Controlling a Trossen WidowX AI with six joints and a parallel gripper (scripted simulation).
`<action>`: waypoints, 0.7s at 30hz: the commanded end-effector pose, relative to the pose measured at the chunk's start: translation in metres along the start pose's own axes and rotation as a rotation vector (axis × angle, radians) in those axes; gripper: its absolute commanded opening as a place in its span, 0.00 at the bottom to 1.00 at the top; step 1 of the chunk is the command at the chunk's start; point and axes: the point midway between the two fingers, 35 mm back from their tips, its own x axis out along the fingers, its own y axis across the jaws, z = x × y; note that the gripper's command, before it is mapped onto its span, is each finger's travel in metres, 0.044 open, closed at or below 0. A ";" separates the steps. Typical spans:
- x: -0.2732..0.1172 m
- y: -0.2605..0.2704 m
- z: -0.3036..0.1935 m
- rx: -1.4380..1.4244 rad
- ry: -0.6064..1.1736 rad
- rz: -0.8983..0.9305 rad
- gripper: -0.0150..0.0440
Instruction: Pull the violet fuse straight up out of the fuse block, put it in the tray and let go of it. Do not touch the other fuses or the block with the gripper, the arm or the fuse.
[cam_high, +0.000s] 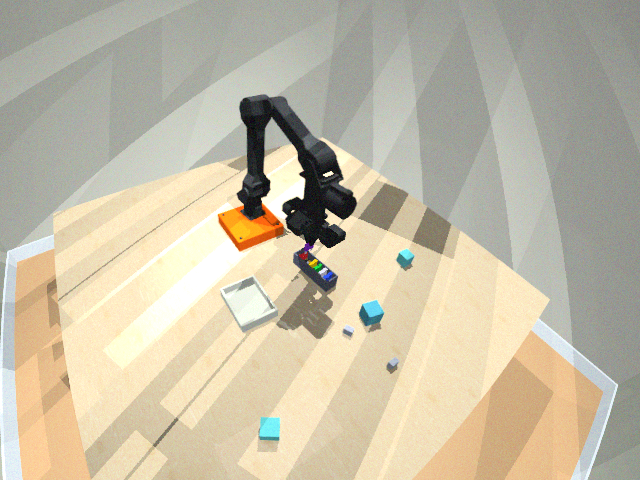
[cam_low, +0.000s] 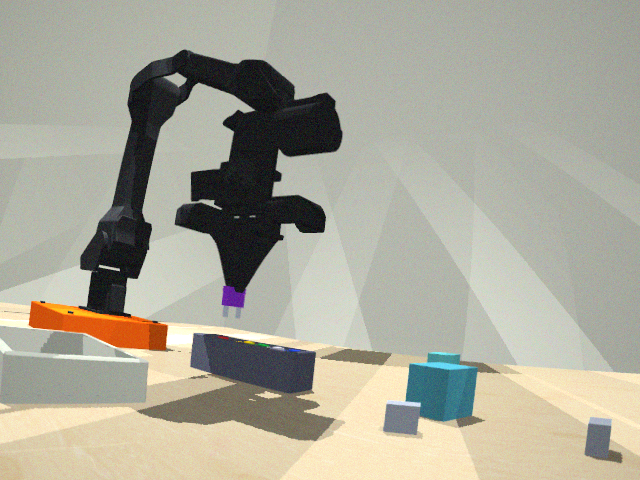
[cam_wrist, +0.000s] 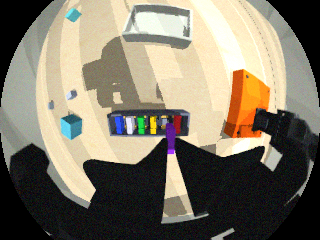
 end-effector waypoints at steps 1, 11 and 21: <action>-0.002 0.005 0.012 0.002 -0.005 0.003 0.25; -0.005 0.020 0.064 0.002 -0.010 0.004 0.25; -0.006 0.025 0.121 0.002 -0.015 0.004 0.25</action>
